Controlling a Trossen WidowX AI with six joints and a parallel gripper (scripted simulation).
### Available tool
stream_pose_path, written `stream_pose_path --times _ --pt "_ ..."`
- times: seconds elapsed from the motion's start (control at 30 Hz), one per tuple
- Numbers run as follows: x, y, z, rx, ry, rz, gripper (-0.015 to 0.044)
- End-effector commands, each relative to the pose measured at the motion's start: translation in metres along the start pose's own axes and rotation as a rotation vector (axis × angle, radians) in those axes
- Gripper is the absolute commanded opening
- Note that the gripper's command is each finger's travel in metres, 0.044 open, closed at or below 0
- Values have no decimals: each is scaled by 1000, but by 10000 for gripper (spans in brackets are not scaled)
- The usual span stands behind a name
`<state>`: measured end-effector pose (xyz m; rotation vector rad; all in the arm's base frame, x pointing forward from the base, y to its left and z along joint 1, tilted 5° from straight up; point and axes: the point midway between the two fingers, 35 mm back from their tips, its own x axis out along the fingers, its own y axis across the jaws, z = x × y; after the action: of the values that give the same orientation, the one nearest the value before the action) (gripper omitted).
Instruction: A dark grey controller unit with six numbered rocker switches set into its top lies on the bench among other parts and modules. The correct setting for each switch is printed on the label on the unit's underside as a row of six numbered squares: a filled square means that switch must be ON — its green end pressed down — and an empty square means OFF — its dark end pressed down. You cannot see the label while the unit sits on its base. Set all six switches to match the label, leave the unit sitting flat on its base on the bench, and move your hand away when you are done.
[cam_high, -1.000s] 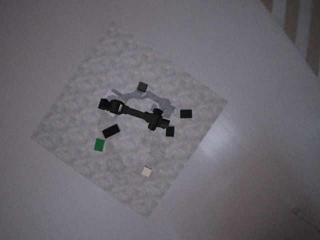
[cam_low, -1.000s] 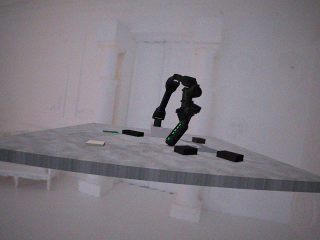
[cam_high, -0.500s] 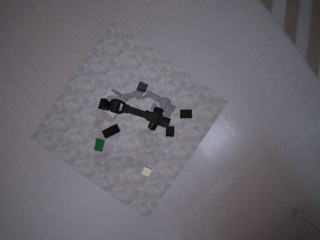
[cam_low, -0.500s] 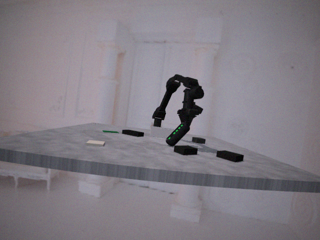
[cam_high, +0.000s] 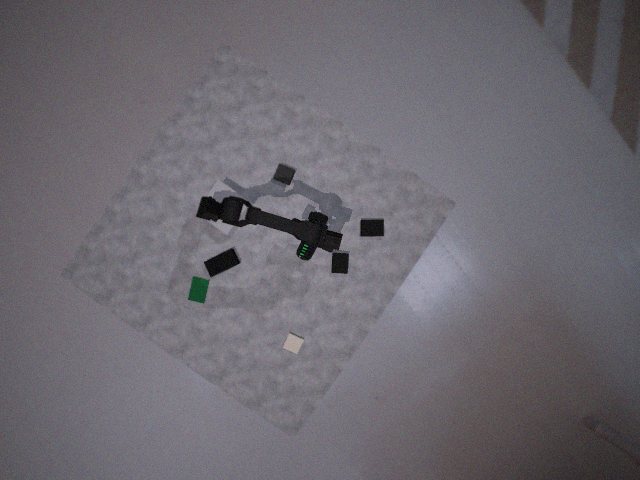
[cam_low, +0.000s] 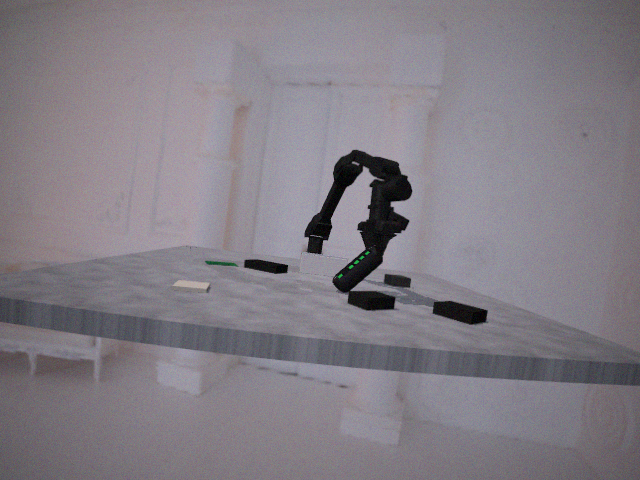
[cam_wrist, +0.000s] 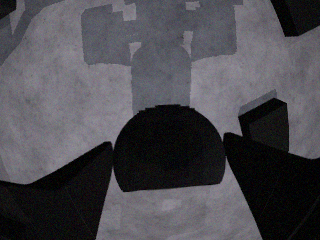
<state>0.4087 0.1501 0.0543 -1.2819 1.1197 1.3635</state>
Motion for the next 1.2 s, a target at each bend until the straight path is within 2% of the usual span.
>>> stream_pose_path --times 0.0,1.17 --pt "8 2 -1 10 6 17 338" --pt "25 2 19 10 4 17 338"
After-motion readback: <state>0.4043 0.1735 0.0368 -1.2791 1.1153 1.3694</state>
